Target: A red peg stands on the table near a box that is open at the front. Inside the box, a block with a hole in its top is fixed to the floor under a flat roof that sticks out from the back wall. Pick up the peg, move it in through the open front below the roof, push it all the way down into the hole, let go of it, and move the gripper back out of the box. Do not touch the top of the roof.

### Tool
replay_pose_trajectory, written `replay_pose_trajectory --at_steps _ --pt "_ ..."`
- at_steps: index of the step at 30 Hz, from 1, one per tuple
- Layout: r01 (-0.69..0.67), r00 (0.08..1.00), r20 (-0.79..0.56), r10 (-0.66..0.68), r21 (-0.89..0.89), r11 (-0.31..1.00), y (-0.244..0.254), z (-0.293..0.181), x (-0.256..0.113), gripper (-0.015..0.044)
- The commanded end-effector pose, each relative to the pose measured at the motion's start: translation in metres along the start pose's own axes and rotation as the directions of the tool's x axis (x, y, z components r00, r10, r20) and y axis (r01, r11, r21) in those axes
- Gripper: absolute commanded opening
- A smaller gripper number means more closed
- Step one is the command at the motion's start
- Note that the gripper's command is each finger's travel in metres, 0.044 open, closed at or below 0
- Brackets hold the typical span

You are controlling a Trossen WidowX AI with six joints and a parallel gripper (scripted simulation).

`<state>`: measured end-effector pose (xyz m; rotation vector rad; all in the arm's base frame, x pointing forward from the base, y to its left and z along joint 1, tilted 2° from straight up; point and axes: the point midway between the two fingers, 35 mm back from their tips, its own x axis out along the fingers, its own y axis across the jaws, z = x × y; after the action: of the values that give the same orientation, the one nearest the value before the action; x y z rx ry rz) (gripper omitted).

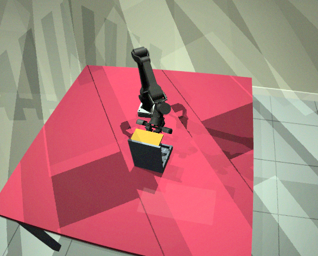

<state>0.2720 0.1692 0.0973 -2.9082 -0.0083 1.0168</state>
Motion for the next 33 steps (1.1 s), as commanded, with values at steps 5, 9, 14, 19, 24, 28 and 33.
replay_pose_trajectory --at_steps 5,9,14,19,24,28,33 --pt "0.010 1.000 -0.001 -0.010 -0.010 1.000 -0.011 -0.003 0.006 0.0000" --pt "0.011 1.000 -0.002 -0.011 -0.011 1.000 -0.013 -0.008 0.013 0.0000" --pt "0.011 1.000 -0.003 -0.012 -0.011 1.000 -0.015 -0.018 0.023 0.0000" --pt "0.012 1.000 -0.004 -0.012 -0.012 1.000 -0.015 -0.021 0.027 0.0000" --pt "0.012 1.000 -0.004 -0.012 -0.012 1.000 -0.014 -0.022 0.029 0.0000" --pt "0.012 1.000 -0.004 -0.012 -0.012 1.000 -0.014 -0.024 0.031 0.0000" --pt "0.012 1.000 -0.004 -0.012 -0.012 1.000 -0.014 -0.026 0.033 0.0000"
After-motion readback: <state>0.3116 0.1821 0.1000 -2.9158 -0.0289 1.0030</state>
